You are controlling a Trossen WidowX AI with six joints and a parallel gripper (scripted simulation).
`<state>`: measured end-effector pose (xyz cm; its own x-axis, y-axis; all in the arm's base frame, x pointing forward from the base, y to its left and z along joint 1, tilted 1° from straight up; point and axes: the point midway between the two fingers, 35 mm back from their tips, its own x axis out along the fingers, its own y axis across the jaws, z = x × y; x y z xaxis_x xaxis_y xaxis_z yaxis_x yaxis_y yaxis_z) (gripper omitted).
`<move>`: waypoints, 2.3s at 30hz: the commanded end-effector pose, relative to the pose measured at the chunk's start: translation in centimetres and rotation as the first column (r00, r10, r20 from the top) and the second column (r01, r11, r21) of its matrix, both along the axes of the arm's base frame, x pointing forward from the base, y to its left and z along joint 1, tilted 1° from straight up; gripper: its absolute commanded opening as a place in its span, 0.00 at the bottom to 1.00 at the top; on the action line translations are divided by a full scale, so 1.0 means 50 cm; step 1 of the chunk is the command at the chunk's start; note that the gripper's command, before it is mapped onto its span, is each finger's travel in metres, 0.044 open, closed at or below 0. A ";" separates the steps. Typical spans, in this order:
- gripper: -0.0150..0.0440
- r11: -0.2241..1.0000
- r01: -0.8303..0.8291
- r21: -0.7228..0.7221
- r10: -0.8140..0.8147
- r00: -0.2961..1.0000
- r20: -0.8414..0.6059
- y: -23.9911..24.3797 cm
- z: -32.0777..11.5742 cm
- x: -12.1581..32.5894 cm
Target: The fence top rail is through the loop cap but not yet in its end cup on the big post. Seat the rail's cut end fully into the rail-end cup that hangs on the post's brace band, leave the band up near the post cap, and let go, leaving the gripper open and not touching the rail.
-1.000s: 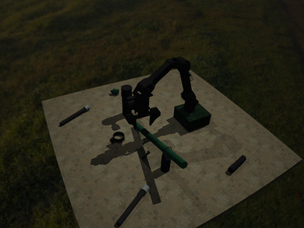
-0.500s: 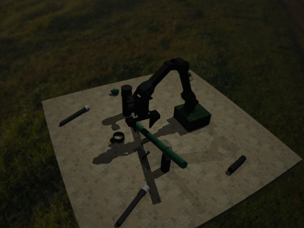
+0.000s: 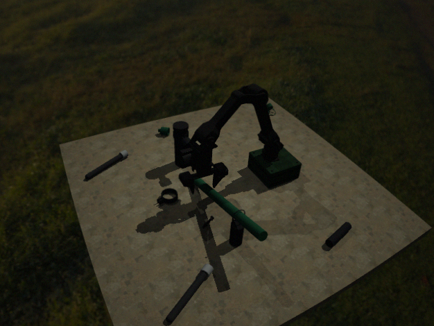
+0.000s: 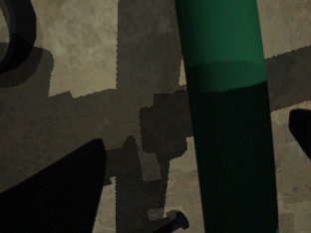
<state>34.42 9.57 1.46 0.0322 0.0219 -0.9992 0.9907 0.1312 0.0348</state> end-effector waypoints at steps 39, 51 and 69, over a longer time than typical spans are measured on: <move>0.52 1.000 0.007 -0.007 -0.007 1.000 -0.011 -0.003 -0.052 -0.008; 0.25 0.999 0.010 -0.031 -0.010 1.000 -0.011 -0.005 -0.030 -0.009; 0.25 0.940 0.042 -0.338 -0.031 0.999 0.038 -0.034 0.135 -0.023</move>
<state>33.14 8.11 7.59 0.0482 -0.3028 -0.9518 0.9937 0.1113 0.0149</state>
